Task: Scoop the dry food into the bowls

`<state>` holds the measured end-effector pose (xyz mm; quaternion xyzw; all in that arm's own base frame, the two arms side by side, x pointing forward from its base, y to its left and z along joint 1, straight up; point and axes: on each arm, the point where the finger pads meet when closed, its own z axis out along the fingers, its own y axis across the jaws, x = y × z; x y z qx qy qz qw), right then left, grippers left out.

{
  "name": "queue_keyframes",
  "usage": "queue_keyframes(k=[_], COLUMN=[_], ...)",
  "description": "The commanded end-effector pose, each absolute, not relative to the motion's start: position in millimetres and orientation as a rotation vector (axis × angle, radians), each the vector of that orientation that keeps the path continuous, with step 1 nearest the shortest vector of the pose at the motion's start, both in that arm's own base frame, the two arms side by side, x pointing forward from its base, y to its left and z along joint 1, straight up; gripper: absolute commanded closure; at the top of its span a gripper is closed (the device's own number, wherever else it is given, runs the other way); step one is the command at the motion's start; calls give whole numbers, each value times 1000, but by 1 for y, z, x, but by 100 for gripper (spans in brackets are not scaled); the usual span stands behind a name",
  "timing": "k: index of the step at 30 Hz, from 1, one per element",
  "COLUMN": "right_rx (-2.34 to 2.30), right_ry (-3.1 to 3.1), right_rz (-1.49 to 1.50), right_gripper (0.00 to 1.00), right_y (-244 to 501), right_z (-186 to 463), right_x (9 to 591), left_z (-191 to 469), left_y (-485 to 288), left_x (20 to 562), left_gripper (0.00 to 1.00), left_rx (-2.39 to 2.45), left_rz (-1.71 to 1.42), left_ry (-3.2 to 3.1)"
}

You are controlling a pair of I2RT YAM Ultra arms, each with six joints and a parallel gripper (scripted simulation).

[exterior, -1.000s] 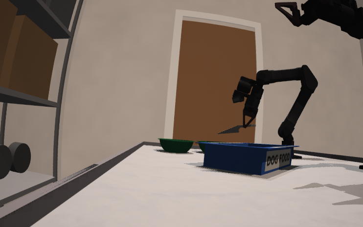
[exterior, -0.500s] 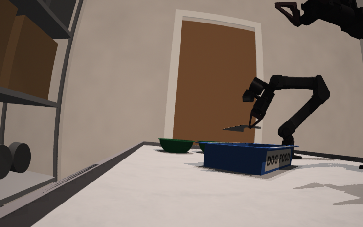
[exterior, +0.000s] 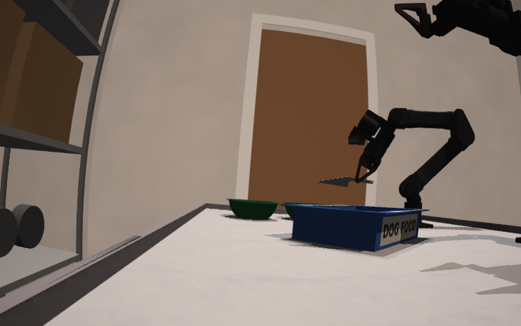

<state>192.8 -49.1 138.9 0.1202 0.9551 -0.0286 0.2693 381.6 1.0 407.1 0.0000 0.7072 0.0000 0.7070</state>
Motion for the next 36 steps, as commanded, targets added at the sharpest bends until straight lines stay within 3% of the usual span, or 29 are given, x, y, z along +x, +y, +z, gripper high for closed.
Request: queue_keyframes(k=[1,36], right_rx=[308,-645], right_ry=[2527,2736], right_rz=[-78,124], right_gripper=[100,100], right_y=[-51,115], right_z=[148,171], right_x=[203,233], left_z=[421,421], left_y=[1,1], left_x=[378,378], left_gripper=[0,0], left_rx=[0,0], left_rz=[0,0], left_ry=[1537,1537])
